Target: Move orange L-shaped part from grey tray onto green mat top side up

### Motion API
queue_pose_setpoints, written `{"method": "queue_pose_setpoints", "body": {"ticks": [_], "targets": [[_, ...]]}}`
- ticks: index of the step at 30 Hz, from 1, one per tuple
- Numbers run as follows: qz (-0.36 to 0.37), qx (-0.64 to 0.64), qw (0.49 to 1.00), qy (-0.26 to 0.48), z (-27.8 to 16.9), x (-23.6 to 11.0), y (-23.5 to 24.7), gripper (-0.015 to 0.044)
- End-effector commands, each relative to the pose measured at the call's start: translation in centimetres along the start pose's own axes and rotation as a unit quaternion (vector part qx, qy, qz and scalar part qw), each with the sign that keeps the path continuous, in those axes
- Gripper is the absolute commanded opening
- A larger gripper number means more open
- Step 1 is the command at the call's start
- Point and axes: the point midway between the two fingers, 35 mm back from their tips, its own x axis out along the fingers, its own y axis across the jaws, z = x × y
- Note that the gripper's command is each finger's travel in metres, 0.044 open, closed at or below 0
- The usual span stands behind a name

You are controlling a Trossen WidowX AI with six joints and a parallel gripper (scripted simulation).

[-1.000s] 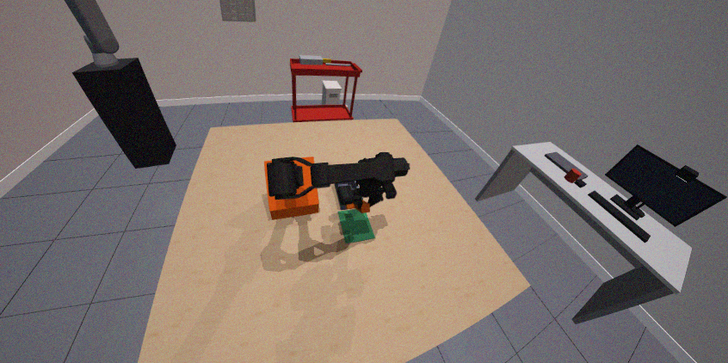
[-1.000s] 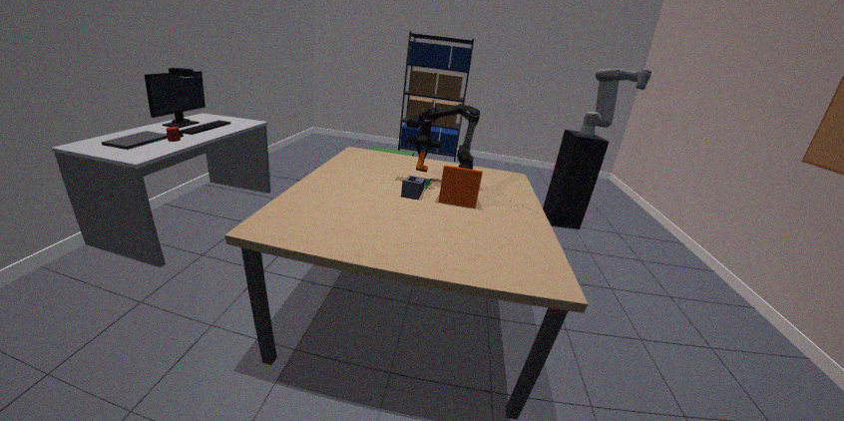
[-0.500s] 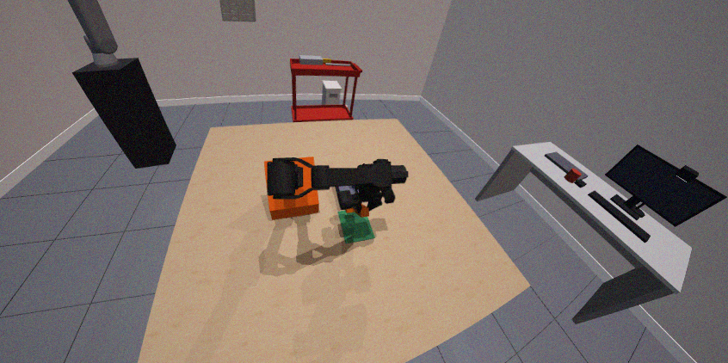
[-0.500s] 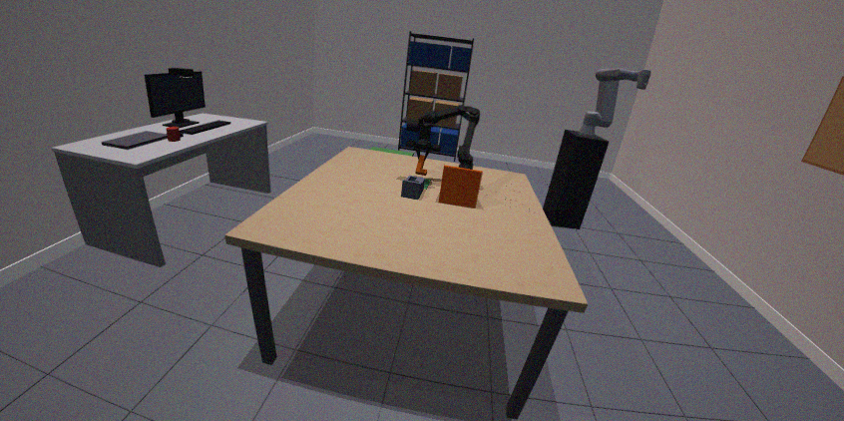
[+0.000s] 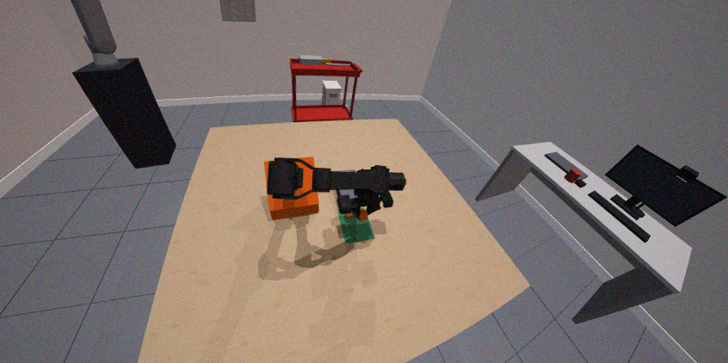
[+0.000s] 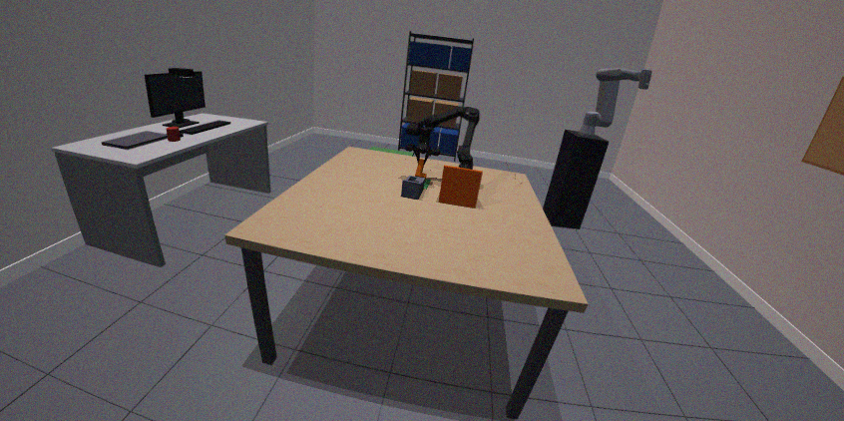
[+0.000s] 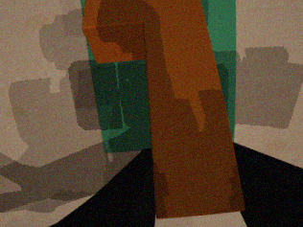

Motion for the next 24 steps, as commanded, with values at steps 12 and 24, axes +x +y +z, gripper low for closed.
{"method": "queue_pose_setpoints", "body": {"ticks": [12,24], "targets": [[0.001,-0.005,1.0,-0.002,0.2,2.4,0.1,0.0],[0.001,-0.005,1.0,-0.001,0.2,3.3,0.2,0.0]]}}
